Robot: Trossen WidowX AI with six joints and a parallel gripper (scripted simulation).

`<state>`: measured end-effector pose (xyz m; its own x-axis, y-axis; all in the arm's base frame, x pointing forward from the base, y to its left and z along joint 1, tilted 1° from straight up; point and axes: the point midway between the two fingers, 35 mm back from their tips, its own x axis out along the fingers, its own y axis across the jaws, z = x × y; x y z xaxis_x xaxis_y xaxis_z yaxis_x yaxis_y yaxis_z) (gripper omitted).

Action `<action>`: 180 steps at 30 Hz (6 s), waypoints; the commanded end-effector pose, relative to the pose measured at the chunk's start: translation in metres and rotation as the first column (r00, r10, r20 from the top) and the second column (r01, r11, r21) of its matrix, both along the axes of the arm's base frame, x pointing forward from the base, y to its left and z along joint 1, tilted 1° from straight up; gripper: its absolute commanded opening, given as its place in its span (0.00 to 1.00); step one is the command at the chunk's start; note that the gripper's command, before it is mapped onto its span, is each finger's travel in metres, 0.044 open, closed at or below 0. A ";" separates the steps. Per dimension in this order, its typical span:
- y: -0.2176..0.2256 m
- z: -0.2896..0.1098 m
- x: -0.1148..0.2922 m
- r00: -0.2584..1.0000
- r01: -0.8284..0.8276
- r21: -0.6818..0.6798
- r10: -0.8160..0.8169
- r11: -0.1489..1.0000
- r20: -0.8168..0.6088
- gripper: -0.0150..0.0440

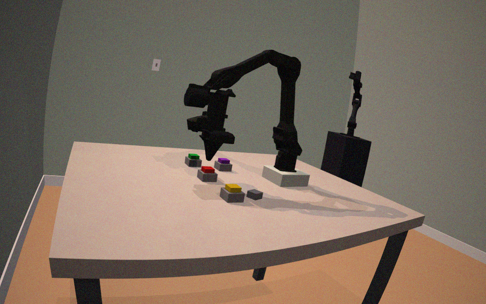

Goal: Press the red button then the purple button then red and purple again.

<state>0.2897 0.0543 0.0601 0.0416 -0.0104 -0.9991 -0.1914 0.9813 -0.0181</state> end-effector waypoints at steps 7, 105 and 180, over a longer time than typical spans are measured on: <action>0.000 -0.019 -0.002 1.000 -0.004 0.002 0.004 1.000 -0.012 0.29; -0.148 -0.010 -0.088 1.000 -0.004 -0.011 0.004 1.000 -0.020 0.29; -0.009 0.065 -0.006 1.000 -0.004 0.002 0.004 1.000 -0.012 0.29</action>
